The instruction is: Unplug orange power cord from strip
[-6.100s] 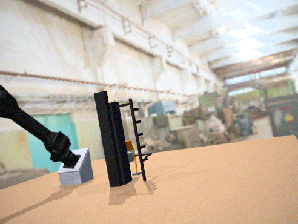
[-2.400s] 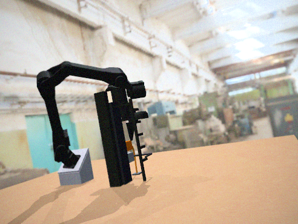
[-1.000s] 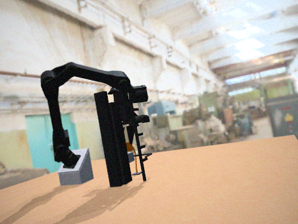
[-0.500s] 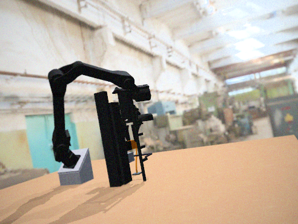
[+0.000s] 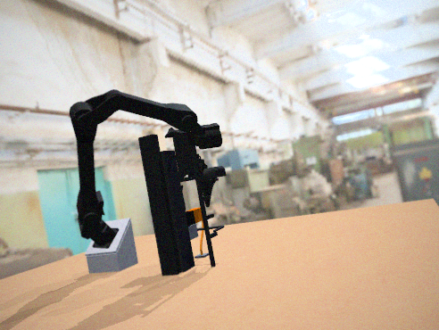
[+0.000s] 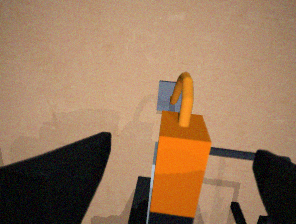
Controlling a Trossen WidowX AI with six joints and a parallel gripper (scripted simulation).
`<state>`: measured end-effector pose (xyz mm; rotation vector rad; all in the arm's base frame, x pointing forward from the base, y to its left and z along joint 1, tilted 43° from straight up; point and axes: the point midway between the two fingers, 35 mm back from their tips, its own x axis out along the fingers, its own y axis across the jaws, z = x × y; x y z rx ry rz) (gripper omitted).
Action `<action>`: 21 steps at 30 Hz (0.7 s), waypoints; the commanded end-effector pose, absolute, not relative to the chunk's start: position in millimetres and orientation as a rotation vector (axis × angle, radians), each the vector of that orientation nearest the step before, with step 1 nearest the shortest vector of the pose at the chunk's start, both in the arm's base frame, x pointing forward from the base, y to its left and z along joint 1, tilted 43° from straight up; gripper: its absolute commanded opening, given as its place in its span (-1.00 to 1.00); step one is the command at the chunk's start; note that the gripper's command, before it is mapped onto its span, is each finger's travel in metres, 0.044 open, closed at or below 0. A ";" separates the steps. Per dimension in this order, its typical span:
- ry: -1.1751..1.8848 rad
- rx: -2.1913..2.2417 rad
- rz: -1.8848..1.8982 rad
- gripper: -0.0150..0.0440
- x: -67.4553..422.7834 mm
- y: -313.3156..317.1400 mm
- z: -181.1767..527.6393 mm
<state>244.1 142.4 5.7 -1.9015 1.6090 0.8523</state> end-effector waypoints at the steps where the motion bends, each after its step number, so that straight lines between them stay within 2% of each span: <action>1: 1.605 -1.902 0.854 1.00 242.1 159.5 -3.9; 6: 1.604 -1.900 0.854 1.00 234.3 192.0 -24.4; 21: 1.604 -1.900 0.854 1.00 234.3 192.0 -24.4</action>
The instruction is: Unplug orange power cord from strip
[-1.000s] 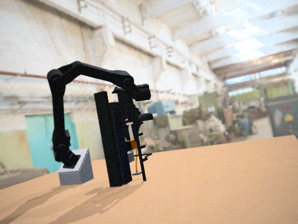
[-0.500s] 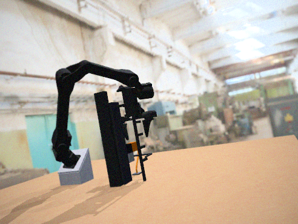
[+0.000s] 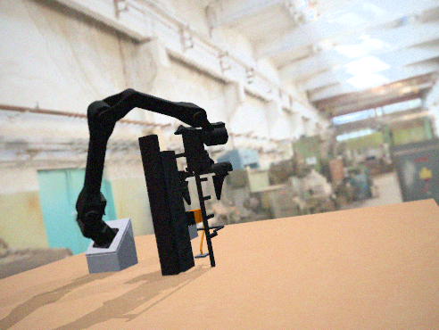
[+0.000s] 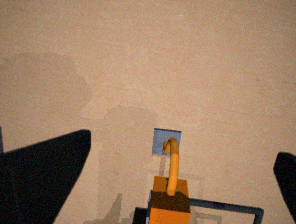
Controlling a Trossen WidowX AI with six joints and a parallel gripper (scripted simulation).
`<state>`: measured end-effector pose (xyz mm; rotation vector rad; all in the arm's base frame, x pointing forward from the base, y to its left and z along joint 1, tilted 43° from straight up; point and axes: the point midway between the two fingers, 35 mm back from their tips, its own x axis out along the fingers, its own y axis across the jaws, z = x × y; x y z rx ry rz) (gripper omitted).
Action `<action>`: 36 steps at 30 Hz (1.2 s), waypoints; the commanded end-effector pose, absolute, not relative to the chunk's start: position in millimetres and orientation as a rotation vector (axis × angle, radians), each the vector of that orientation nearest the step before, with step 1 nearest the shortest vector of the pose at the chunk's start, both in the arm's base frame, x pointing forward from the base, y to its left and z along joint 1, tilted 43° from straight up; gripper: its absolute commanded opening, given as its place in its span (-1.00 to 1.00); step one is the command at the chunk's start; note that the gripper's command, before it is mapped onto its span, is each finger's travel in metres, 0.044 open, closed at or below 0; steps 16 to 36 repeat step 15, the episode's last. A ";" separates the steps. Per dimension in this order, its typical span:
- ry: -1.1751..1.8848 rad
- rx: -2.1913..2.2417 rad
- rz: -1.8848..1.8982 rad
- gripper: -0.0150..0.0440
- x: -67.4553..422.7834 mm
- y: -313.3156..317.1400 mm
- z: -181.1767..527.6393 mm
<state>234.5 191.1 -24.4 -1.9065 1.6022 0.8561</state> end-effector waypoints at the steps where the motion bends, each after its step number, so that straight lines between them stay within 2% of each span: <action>1: 1.604 -1.900 0.854 1.00 234.3 192.0 -24.4; 36: 1.604 -1.900 0.854 1.00 234.3 192.0 -24.4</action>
